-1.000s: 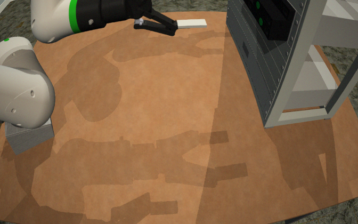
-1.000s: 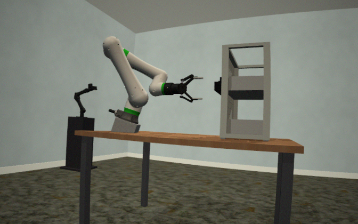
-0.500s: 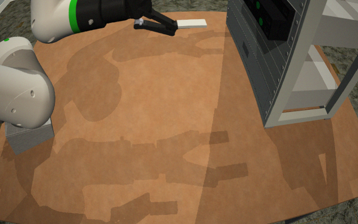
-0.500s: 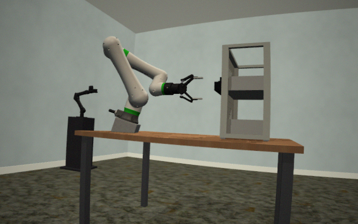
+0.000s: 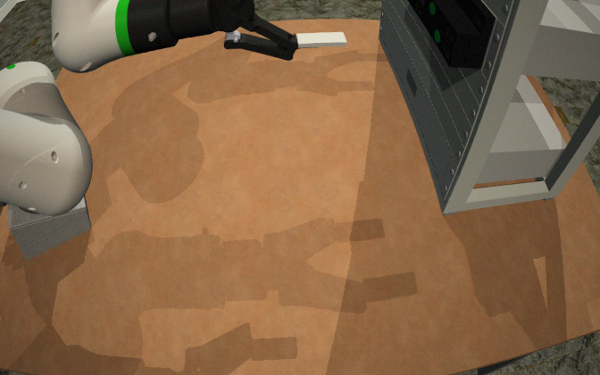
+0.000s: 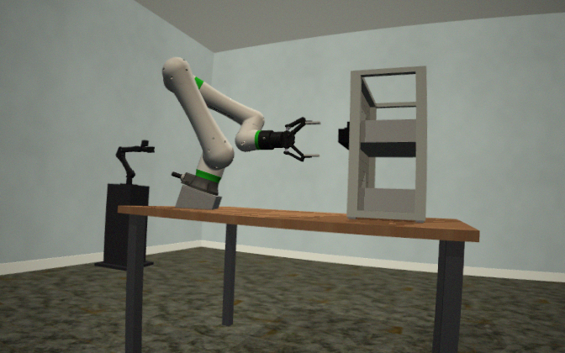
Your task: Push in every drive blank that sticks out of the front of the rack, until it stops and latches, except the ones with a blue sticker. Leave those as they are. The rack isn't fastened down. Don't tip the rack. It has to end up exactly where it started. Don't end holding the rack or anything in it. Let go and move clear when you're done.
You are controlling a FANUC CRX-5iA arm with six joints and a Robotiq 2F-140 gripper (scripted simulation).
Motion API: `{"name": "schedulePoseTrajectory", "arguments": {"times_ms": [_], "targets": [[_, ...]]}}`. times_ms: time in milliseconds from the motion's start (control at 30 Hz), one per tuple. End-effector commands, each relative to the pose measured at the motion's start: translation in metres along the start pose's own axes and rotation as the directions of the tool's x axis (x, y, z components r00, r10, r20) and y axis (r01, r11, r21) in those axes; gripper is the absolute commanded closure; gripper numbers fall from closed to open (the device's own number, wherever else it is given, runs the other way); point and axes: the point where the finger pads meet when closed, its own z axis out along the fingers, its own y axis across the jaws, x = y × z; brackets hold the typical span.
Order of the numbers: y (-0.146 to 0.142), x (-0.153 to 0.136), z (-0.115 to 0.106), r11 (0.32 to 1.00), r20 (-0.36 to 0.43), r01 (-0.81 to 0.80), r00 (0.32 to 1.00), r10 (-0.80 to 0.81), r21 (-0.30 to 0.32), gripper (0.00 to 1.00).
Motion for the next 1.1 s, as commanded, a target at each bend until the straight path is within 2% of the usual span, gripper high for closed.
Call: {"name": "schedulePoseTrajectory", "arguments": {"times_ms": [0, 833, 1067], "targets": [[-0.0003, -0.0001, 0.0001, 1.0, 0.0, 0.0, 1.0, 0.0, 0.0, 0.0], [-0.0002, -0.0002, 0.0002, 1.0, 0.0, 0.0, 1.0, 0.0, 0.0, 0.0], [0.0017, -0.0079, 0.0053, 1.0, 0.0, 0.0, 1.0, 0.0, 0.0, 0.0]]}}
